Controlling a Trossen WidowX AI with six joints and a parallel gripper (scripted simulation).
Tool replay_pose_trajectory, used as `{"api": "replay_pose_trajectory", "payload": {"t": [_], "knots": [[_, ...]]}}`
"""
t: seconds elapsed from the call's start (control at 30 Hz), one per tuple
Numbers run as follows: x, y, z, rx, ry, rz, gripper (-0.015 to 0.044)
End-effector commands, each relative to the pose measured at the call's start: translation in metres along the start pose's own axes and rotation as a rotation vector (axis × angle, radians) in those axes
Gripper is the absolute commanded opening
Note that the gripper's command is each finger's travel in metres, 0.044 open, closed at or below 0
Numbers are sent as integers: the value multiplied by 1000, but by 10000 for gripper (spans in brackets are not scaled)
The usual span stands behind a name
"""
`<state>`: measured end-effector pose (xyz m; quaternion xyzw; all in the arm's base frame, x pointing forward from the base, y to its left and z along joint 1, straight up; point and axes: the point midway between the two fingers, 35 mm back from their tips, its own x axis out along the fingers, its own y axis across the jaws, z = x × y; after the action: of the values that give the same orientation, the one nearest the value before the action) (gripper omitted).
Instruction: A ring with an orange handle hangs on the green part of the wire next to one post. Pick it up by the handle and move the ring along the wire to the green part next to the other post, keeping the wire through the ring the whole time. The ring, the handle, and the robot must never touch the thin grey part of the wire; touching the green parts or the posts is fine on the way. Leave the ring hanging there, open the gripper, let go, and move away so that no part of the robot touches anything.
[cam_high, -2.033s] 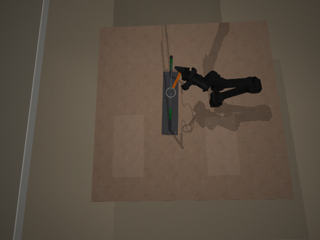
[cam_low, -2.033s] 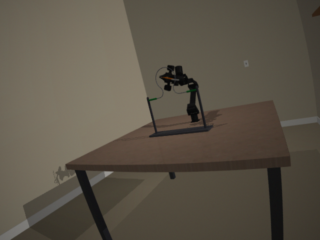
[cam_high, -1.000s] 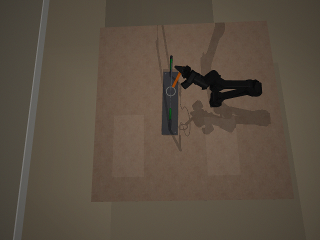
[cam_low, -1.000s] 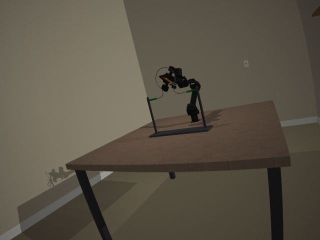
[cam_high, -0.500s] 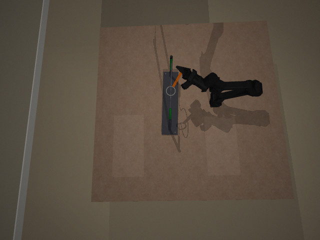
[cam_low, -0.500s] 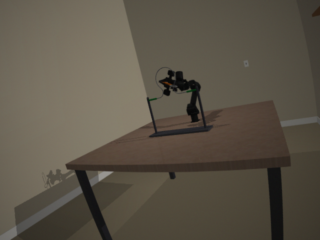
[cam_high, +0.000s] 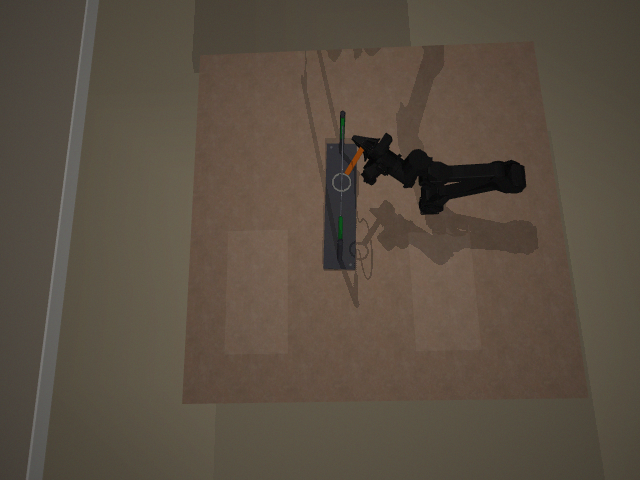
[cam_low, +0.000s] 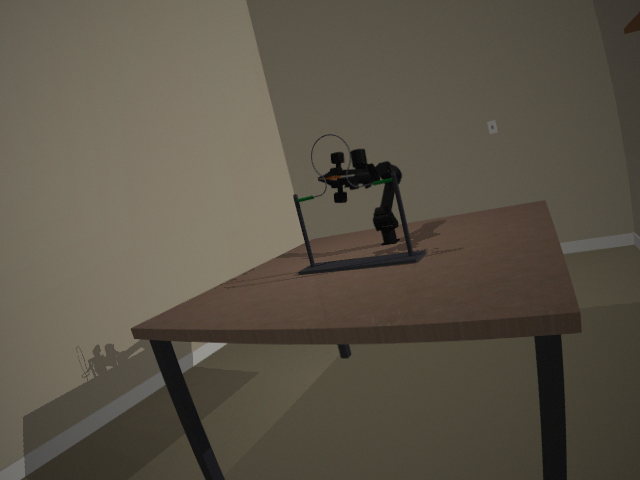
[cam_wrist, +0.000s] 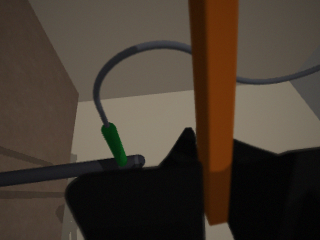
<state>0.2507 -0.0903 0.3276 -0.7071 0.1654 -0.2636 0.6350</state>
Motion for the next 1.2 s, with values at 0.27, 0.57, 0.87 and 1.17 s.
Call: {"api": "replay_pose_trajectory", "payload": {"t": [0.27,0.57,0.87,1.17], "knots": [[-9,45,4,247,33,162,-150],[-19,76,16,436,54,286,-150],[-33,102,33,625,75,409,-150],[-50,124,54,813,95,532,-150]]}}
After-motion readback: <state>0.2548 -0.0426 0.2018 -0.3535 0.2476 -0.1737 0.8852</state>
